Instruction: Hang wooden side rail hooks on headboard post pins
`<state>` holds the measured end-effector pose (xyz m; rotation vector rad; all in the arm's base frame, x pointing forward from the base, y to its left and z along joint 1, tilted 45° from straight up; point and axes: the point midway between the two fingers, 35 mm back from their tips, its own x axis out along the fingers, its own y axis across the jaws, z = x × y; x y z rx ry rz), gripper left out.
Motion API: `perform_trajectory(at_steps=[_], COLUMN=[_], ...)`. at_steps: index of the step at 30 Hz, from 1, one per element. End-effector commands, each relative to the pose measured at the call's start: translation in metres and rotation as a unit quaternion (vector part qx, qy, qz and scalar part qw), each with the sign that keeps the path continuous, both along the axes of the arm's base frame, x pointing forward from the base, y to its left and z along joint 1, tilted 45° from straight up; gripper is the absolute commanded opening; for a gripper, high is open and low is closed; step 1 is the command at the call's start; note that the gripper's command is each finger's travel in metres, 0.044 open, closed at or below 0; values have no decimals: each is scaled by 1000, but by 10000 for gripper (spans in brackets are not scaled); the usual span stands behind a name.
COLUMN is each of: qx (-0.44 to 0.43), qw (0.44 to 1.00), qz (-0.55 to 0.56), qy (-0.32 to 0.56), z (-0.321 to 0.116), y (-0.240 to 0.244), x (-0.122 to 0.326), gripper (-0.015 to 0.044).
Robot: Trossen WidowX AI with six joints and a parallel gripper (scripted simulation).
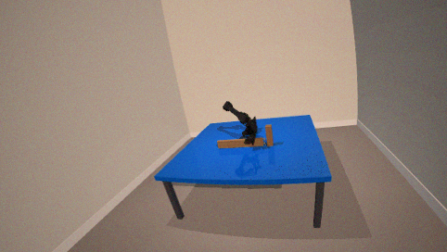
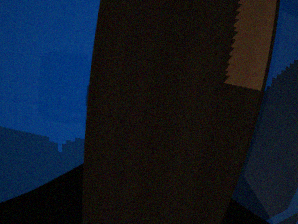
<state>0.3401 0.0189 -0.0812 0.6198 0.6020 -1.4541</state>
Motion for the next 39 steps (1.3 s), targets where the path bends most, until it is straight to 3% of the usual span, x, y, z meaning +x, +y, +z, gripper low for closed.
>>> perform_trajectory(at_steps=[1, 39], qx=[1, 1], qw=[1000, 1000], qz=[-3, -3], qy=[-3, -3], z=[1, 6], y=[2, 6], x=[1, 0], gripper=[0, 0])
